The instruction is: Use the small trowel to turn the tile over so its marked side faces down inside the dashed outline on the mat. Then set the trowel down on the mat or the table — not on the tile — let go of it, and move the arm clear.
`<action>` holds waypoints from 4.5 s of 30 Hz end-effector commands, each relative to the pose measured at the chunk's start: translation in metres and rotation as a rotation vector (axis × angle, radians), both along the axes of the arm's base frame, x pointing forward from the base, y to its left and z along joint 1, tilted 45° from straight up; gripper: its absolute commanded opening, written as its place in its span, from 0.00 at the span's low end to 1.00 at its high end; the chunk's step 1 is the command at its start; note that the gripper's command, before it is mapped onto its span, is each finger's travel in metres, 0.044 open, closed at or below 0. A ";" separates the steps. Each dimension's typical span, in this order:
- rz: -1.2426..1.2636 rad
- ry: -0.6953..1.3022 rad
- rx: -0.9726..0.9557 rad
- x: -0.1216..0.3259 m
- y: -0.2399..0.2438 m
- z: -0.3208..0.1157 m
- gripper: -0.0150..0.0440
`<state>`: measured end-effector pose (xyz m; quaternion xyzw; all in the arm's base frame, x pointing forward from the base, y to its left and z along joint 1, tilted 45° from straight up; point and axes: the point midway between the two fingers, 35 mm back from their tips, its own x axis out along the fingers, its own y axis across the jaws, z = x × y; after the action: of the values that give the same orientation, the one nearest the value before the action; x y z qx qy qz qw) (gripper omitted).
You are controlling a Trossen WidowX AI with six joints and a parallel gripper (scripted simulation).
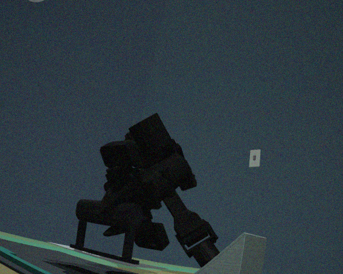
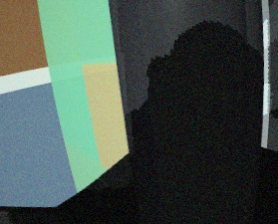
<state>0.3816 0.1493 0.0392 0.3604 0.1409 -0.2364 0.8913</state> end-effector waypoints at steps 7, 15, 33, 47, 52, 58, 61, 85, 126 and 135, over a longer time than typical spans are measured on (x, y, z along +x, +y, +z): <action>0.009 -0.009 0.008 0.004 -0.004 0.045 0.25; 0.009 -0.008 0.007 0.002 -0.015 0.085 0.25; 0.009 -0.008 0.006 -0.001 -0.022 0.107 0.25; 0.009 -0.008 0.006 -0.001 -0.022 0.107 0.25; 0.009 -0.008 0.006 -0.001 -0.022 0.107 0.25; 0.009 -0.008 0.006 -0.001 -0.022 0.107 0.25; 0.007 -0.007 0.005 -0.001 -0.023 0.107 0.25; 0.191 0.366 -0.221 0.025 -0.074 0.110 0.25; 0.947 0.890 -0.208 -0.038 -0.179 0.175 0.25; 0.945 0.890 -0.209 -0.036 -0.184 0.170 0.25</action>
<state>0.3437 -0.0345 0.2118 0.0398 0.6166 0.0344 0.7855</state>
